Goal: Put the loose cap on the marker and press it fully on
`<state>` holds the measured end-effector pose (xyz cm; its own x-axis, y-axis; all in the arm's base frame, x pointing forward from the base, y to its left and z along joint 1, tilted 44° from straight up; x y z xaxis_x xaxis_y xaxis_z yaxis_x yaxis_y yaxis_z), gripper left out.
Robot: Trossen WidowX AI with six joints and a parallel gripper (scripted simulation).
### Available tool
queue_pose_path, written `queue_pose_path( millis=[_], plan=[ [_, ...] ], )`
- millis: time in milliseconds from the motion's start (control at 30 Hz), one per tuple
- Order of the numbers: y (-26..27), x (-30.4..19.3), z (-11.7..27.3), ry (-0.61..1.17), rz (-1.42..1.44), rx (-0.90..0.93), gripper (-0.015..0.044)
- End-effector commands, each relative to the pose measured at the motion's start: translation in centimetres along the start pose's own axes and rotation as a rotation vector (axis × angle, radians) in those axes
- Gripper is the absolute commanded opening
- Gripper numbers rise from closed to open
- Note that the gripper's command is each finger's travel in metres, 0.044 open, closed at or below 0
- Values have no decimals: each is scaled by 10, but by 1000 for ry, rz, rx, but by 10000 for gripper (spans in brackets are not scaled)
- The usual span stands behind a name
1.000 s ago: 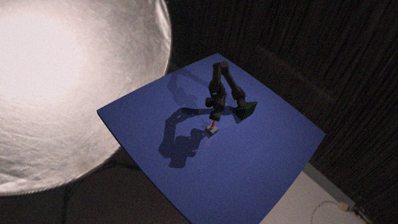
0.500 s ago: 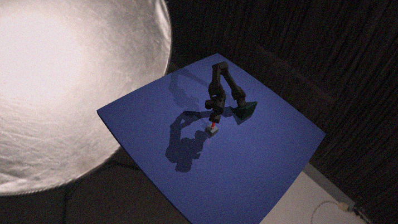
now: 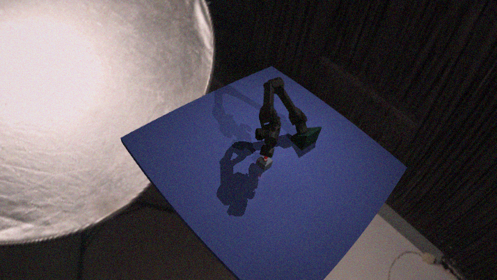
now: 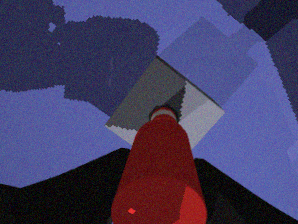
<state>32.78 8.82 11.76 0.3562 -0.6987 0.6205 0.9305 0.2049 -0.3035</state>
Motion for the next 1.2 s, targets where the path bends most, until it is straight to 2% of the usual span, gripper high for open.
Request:
queue_pose_path(
  millis=[0,500,1033,1067,1167],
  plan=[
    [-1,-1,-7,-3,5,4,0],
    [-2,-1,-20,-4,5,3,0],
    [-1,-1,-20,1,2,-2,420],
    [-1,-1,-20,1,2,-2,440],
    [-1,-1,-18,1,2,-2,440]
  ],
)
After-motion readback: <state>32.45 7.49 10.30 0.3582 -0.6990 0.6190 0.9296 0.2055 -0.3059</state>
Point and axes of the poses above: the point midway between the two fingers, 35 mm back from their tips, its own z axis back along the fingers, its own y axis across the jaws, x = y × z, the point moved 10 cm from there along z, back along the fingers, and after that the axes turned 7 degrees about -z, right-handed, at the moved point
